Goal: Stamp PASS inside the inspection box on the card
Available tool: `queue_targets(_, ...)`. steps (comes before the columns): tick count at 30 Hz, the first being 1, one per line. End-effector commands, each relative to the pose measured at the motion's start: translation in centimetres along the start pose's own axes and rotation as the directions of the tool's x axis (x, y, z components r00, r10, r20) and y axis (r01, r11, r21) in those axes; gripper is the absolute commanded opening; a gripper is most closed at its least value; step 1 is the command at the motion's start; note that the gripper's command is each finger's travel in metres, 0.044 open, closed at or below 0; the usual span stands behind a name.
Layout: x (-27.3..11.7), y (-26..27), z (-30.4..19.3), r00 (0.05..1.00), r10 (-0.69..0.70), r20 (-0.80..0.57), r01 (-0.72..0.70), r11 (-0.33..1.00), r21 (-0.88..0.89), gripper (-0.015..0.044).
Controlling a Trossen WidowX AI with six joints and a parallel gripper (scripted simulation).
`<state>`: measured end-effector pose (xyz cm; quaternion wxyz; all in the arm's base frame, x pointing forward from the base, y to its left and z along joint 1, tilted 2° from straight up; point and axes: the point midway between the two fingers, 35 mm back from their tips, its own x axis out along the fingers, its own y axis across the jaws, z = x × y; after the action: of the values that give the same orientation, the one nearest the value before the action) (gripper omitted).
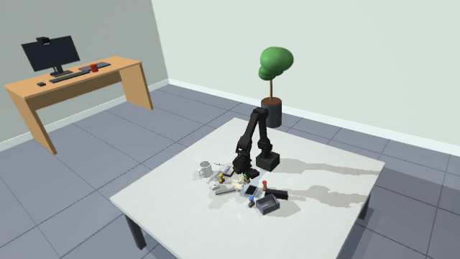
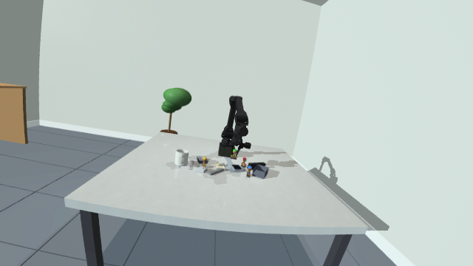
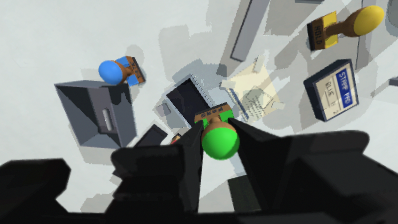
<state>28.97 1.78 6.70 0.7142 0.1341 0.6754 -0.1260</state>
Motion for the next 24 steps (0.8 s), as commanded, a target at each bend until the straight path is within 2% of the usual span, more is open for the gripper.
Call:
queue_targets(1,-0.1,-1.3,0.1,1.0,0.003,-0.001,-0.002,0.993,0.122,0.0)
queue_targets(11,0.0,-5.0,0.0,1.0,0.001,-0.005,0.002,0.892,0.452,0.0)
queue_targets(24,0.1,-9.3,-0.7,1.0,0.001,-0.01,0.008,0.623,0.782,0.0)
